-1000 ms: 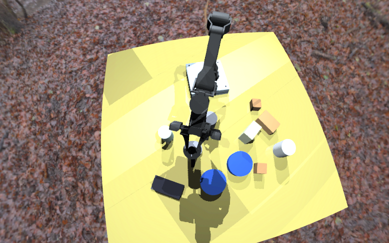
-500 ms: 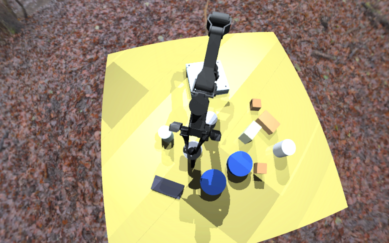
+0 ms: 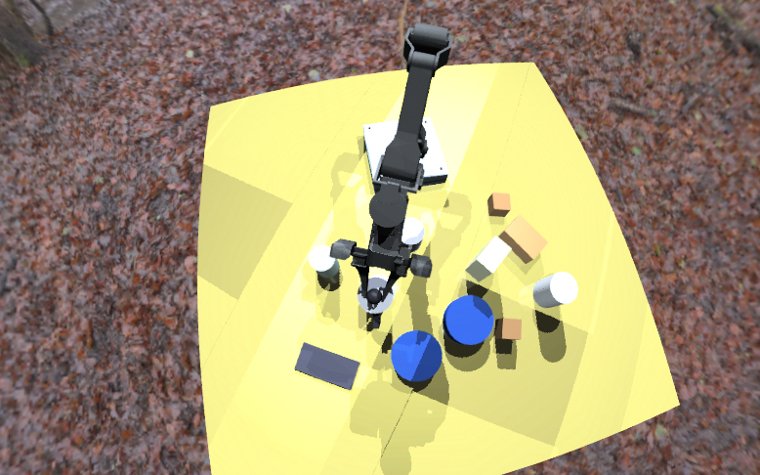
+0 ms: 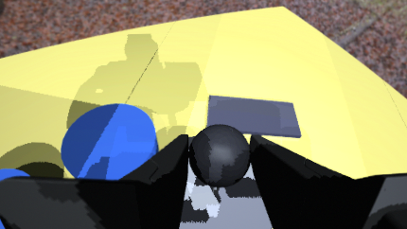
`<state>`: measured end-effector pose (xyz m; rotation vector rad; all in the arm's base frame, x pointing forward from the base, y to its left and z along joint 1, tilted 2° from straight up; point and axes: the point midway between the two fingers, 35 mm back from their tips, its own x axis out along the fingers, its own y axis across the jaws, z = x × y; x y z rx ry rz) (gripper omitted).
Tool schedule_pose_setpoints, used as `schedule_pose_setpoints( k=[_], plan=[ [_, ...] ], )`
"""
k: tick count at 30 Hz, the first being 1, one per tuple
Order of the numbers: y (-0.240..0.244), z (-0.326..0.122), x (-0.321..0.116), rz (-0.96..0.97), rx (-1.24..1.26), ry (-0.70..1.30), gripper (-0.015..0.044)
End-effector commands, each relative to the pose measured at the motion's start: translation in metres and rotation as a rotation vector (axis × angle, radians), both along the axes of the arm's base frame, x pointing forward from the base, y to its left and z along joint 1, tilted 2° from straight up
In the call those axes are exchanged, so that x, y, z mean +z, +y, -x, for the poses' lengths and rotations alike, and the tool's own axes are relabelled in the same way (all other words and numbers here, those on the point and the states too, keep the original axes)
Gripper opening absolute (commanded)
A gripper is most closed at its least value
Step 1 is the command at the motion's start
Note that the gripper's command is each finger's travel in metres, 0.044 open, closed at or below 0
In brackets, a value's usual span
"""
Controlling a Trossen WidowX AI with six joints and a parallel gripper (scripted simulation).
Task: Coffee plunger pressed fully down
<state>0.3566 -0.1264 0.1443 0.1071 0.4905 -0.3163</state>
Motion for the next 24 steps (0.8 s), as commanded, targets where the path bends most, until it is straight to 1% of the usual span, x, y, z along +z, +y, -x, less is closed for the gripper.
schedule_pose_setpoints(
  k=[1, 7, 19, 24],
  plan=[
    [0.0000, 0.0001, 0.0000, 0.000, 0.000, 0.000, 0.0130],
    [0.0000, 0.0001, 0.0000, 0.000, 0.000, 0.000, 0.0130],
    [0.0000, 0.0001, 0.0000, 0.000, 0.000, 0.000, 0.0440],
    [-0.0030, 0.0026, 0.0056, 0.012, -0.011, 0.004, 0.0440]
  ],
)
